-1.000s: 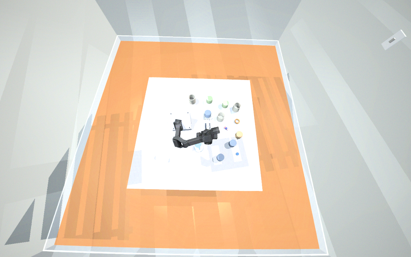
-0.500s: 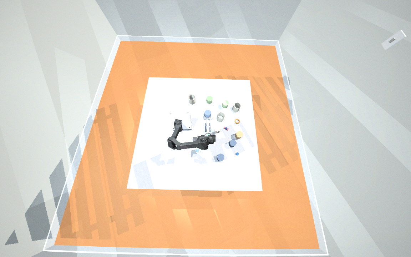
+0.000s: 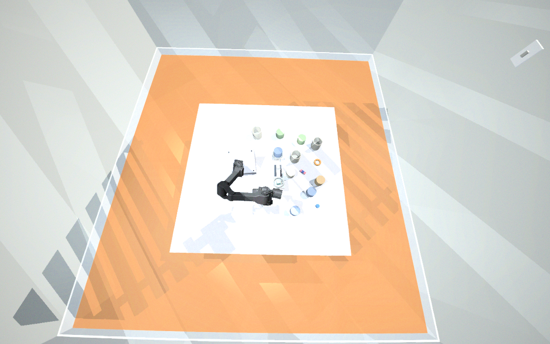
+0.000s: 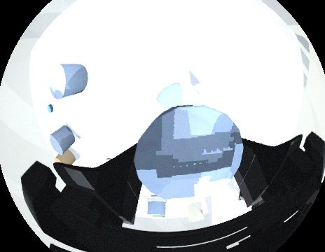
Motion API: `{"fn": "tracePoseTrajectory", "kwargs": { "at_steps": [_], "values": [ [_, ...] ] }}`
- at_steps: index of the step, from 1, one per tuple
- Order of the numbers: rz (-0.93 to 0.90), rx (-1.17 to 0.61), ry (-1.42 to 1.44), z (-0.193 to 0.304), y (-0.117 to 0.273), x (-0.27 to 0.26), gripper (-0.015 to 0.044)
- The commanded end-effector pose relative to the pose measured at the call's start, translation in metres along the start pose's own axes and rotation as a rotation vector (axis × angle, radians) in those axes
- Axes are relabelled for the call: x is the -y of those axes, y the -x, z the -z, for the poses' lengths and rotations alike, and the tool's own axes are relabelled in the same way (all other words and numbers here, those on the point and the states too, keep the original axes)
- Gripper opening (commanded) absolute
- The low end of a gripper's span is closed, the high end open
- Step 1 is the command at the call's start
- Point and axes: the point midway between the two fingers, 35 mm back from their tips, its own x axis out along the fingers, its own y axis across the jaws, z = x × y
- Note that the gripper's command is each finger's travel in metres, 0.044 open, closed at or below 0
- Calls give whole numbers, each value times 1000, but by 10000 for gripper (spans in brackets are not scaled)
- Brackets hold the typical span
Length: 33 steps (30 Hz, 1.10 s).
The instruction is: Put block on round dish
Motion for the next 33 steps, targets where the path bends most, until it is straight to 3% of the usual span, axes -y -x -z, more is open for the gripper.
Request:
{"fn": "tracePoseTrajectory", "kwargs": {
  "at_steps": [1, 33],
  "values": [
    [-4, -3, 0, -6, -4, 12, 0],
    [0, 75, 2, -35, -24, 101, 0]
  ]
}}
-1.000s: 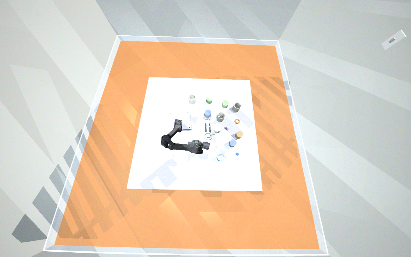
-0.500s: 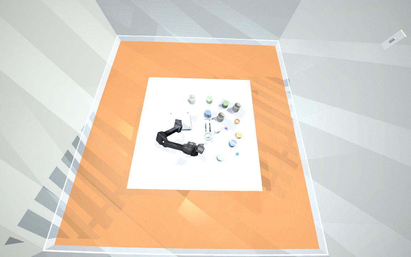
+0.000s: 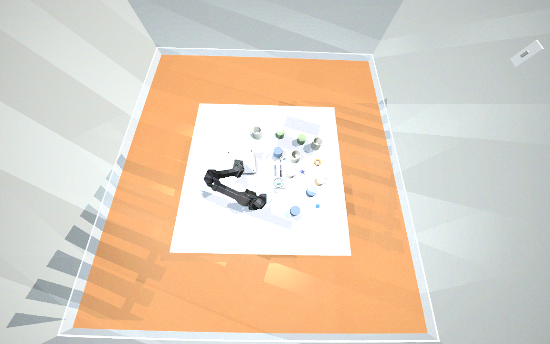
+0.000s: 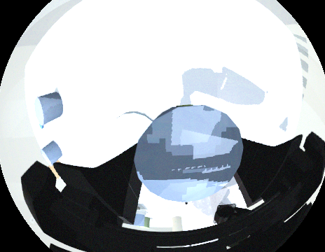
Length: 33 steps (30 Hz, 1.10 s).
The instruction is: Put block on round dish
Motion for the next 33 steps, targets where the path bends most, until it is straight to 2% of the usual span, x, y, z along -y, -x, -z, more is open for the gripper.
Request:
{"fn": "tracePoseTrajectory", "kwargs": {
  "at_steps": [1, 33],
  "values": [
    [-1, 17, 5, -1, -2, 12, 0],
    [2, 32, 8, -4, -48, 18, 0]
  ]
}}
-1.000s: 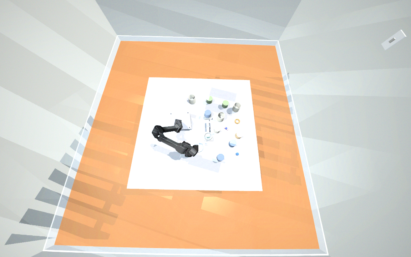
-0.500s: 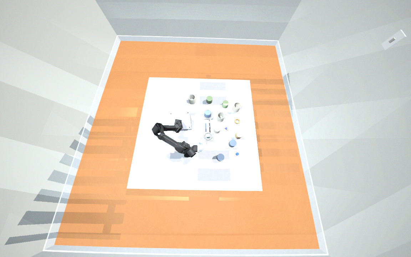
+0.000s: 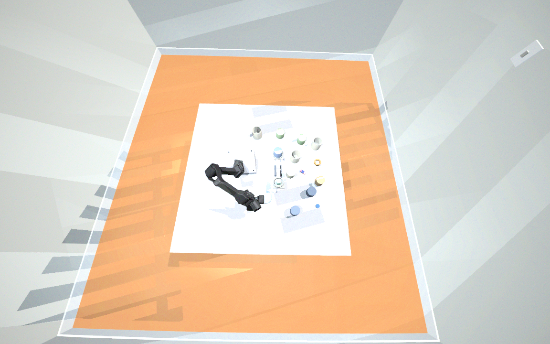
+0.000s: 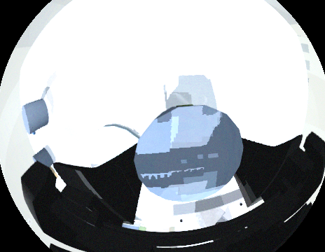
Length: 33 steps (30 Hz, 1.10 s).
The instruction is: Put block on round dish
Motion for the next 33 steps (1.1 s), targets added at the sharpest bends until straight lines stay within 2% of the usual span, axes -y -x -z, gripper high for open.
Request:
{"fn": "tracePoseTrajectory", "kwargs": {
  "at_steps": [1, 9, 26, 33],
  "values": [
    [-1, -3, 5, 1, -7, 0, 0],
    [-1, -2, 6, 1, -20, 0, 0],
    [0, -4, 2, 1, -8, -1, 440],
    [-1, -6, 5, 1, 39, 0, 440]
  ]
}}
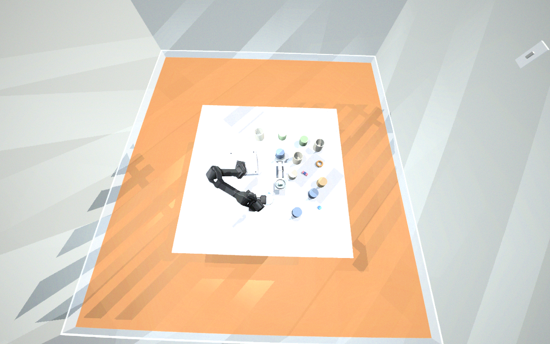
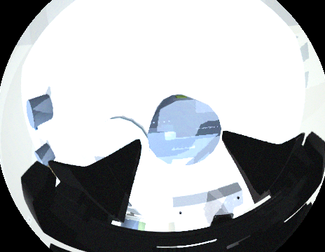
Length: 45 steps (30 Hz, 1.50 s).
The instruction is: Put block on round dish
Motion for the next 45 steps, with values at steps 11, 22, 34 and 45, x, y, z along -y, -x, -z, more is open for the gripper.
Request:
{"fn": "tracePoseTrajectory", "kwargs": {
  "at_steps": [11, 22, 34, 45],
  "values": [
    [-108, 20, -25, -4, 32, -24, 282],
    [-110, -66, 43, 18, 35, -73, 260],
    [-34, -87, 69, 67, 50, -145, 260],
    [-5, -3, 90, 133, 73, -197, 260]
  ]
}}
